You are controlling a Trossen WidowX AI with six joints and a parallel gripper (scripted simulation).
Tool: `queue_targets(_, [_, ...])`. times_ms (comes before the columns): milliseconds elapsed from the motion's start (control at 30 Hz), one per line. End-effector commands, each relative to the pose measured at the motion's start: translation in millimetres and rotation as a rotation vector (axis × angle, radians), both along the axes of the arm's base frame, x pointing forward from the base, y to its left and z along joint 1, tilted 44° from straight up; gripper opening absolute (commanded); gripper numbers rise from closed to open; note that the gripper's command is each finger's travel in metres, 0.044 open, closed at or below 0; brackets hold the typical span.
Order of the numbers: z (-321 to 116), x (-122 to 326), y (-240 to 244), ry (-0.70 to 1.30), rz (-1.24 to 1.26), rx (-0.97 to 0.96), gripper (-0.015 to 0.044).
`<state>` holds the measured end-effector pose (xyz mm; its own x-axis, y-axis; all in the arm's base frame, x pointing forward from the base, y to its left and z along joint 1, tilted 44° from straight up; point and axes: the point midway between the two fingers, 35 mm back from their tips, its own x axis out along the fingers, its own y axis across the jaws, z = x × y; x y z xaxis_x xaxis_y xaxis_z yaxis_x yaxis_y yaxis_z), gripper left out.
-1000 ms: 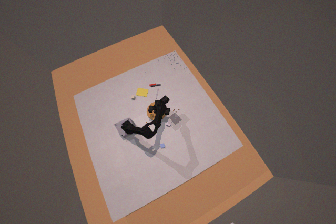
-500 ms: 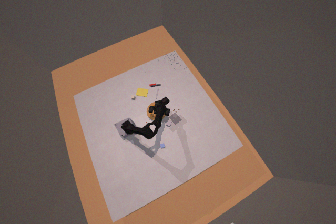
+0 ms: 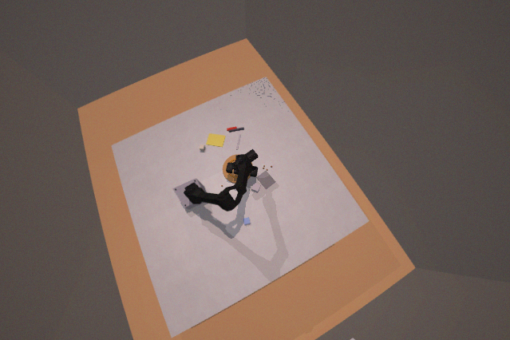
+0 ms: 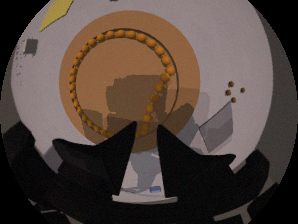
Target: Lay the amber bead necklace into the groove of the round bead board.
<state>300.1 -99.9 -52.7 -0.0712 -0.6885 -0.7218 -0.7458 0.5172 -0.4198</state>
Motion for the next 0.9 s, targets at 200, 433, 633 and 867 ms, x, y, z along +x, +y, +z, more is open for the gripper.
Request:
queue_targets(200, [-2.7, -1.8, -2.4, 0.005, -0.001, -0.001, 0.0067])
queue_targets(433, [-2.7, -1.8, -2.4, 0.005, -0.001, -0.001, 0.0])
queue_targets(633, [-2.7, -1.8, -2.4, 0.005, -0.001, -0.001, 0.0])
queue_targets(867, [-2.7, -1.8, -2.4, 0.005, -0.001, -0.001, 0.0])
